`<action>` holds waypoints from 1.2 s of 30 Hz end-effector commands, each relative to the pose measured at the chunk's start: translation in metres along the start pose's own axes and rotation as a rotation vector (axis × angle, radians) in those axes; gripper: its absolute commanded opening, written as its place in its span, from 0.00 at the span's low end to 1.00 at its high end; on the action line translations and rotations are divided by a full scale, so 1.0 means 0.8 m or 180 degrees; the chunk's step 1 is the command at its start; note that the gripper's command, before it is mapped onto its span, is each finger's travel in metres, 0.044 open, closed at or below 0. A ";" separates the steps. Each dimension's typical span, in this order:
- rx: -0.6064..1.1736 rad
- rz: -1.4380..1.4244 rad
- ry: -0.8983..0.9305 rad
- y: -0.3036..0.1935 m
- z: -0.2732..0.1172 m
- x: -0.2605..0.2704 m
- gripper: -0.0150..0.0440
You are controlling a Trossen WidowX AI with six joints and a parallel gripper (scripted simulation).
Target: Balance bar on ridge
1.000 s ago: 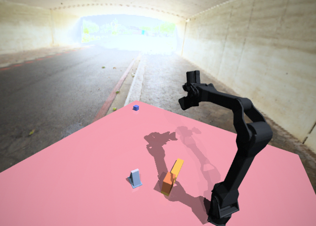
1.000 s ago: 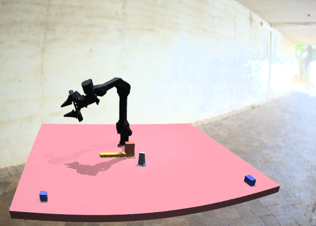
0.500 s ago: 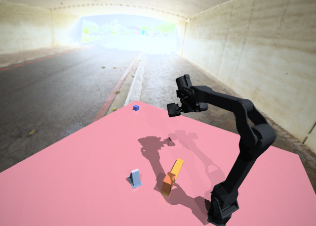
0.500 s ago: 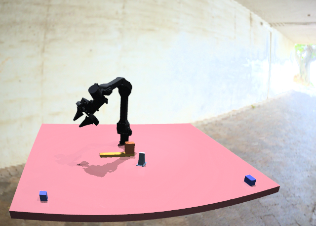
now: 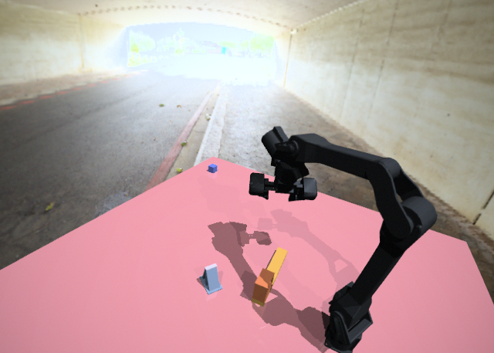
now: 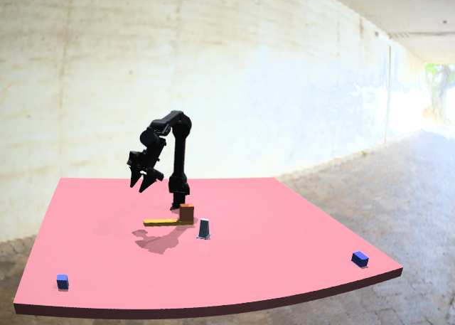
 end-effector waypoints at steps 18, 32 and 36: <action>0.1638 0.1207 -0.0336 -0.122 -0.054 0.005 0.79; 0.1682 0.1247 -0.0367 -0.141 -0.023 0.008 0.79; 0.1682 0.1247 -0.0367 -0.156 0.005 0.009 0.79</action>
Point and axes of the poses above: the point midway between the two fingers, 35 mm back from their tips, its own z axis out along the fingers, its own x axis across the jaws, y = z × x, the point moved 7 cm from there along -z, back along the fingers, and after that the axes turned 2 degrees about z, right-handed, at the moved point
